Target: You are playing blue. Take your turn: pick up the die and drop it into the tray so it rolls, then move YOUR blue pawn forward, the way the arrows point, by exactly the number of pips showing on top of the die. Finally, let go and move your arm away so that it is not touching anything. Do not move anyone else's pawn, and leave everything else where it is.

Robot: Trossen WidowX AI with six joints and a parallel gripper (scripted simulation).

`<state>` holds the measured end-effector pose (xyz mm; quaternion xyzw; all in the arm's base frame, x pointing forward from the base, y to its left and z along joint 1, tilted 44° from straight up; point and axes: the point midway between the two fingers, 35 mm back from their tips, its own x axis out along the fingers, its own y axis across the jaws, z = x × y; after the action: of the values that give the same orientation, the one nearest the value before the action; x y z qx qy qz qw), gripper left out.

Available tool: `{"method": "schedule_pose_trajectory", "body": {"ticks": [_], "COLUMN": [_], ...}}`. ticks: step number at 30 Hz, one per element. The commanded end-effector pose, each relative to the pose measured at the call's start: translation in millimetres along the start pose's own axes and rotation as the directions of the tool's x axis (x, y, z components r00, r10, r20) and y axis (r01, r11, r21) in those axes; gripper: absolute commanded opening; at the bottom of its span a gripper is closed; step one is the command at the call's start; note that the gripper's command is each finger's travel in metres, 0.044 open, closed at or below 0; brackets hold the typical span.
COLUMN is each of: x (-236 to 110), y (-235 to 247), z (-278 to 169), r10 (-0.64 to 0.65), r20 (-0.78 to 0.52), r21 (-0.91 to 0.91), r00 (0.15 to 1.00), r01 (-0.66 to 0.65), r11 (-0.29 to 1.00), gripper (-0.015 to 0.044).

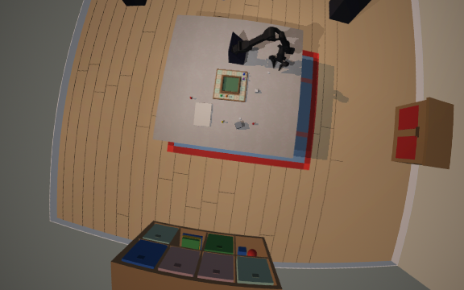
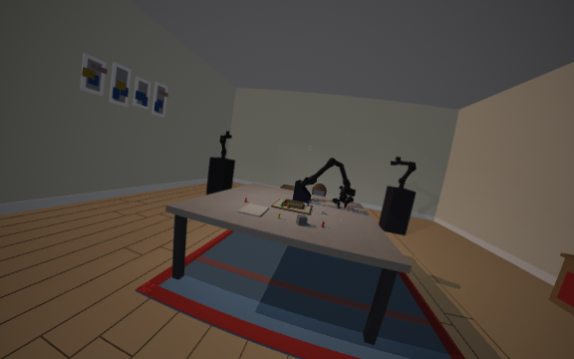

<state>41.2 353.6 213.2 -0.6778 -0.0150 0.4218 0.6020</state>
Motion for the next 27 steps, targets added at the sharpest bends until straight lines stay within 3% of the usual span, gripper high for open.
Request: {"method": "schedule_pose_trajectory", "body": {"ticks": [1, 8, 16, 22, 27], "x": [28.1, 67.8, 107.0, 115.3, 119.2], "y": [-27.0, -45.7, -48.0, -37.9, -26.7], "z": [-35.4, -89.9, -169.4, -234.5, -275.0], "r10": [0.078, 0.238, 0.383, 0.436, 0.400], "r20": [-0.015, 0.043, 0.131, 0.254, 0.413], "r21": [0.296, 0.659, 0.935, 0.964, 0.820], "r00": [0.997, 0.970, 0.915, 0.863, 0.818], "r01": [-0.070, -0.206, -0.242, -0.191, -0.142], "r11": [0.953, 0.723, 0.258, -0.184, -0.555], "gripper": [0.0275, 0.0275, 0.0275, 0.0275, 0.0275]}}
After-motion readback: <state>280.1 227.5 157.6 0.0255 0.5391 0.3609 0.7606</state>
